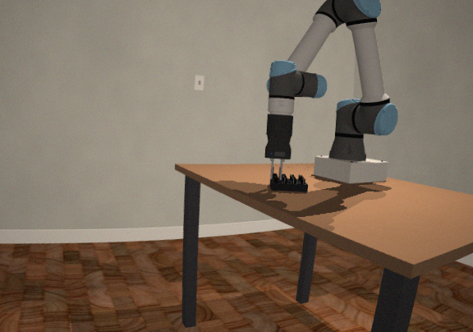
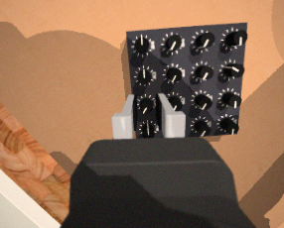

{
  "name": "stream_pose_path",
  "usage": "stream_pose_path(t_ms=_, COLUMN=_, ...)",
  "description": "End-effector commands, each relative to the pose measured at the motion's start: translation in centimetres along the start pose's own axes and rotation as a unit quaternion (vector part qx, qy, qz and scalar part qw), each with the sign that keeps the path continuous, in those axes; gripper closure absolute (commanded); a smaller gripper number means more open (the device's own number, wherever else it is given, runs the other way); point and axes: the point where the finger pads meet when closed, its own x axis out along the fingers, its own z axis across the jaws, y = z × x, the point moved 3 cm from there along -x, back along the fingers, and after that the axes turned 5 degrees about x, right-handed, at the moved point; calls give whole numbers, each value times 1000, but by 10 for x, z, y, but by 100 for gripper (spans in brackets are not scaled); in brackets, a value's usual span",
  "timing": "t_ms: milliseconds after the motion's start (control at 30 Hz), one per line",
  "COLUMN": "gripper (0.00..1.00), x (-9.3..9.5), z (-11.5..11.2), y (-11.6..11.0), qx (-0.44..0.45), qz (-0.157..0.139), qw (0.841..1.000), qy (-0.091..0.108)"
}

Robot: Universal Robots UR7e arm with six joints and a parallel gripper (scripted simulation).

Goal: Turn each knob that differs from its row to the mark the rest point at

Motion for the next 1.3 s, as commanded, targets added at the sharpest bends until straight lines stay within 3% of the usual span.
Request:
stream_pose_path(t_ms=0, gripper=54, x=0, z=0, y=0, qx=0, qz=-1, qw=1000, qy=1)
stream_pose_path(t_ms=667, gripper=54, x=-2, z=0, y=0, qx=0, qz=-1, qw=1000, qy=1)
stream_pose_path(t_ms=1267, gripper=54, x=-37, z=0, y=0, qx=0, qz=-1, qw=1000, qy=1)
